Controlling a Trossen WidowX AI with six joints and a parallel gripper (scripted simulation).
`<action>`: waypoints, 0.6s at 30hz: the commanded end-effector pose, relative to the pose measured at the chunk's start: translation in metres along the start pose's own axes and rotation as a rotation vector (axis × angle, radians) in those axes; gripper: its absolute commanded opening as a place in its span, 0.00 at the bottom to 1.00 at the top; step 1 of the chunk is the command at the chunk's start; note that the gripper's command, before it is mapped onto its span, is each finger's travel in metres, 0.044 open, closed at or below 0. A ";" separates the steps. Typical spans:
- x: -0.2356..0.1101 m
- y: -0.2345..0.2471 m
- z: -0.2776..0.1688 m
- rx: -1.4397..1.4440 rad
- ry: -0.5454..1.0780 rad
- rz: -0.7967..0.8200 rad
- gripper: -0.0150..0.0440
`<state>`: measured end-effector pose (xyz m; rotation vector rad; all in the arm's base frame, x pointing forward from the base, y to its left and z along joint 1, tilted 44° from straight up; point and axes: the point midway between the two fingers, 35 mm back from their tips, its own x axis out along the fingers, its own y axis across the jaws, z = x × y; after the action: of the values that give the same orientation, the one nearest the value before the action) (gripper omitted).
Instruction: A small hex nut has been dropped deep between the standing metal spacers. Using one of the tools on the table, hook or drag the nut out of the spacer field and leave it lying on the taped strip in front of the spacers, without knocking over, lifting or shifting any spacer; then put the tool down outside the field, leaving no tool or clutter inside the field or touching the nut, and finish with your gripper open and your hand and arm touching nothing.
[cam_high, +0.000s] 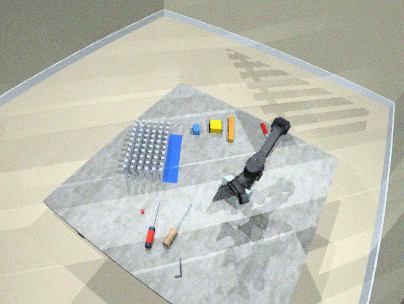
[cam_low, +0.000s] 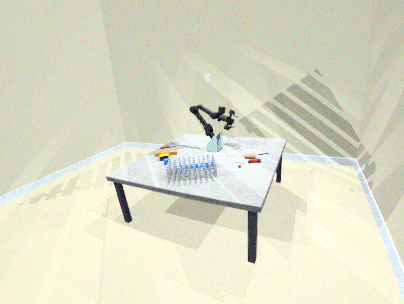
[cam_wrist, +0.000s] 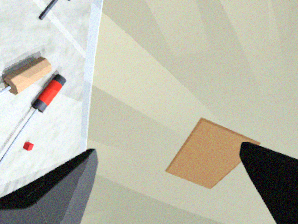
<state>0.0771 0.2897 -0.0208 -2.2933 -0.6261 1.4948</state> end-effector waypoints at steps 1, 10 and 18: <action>0.012 0.010 -0.049 0.309 0.078 0.027 1.00; 0.016 0.063 -0.164 0.985 0.304 0.022 1.00; -0.009 0.134 -0.251 1.508 0.533 -0.065 1.00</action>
<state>0.3009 0.1948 0.0124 -1.3970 0.3963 0.8263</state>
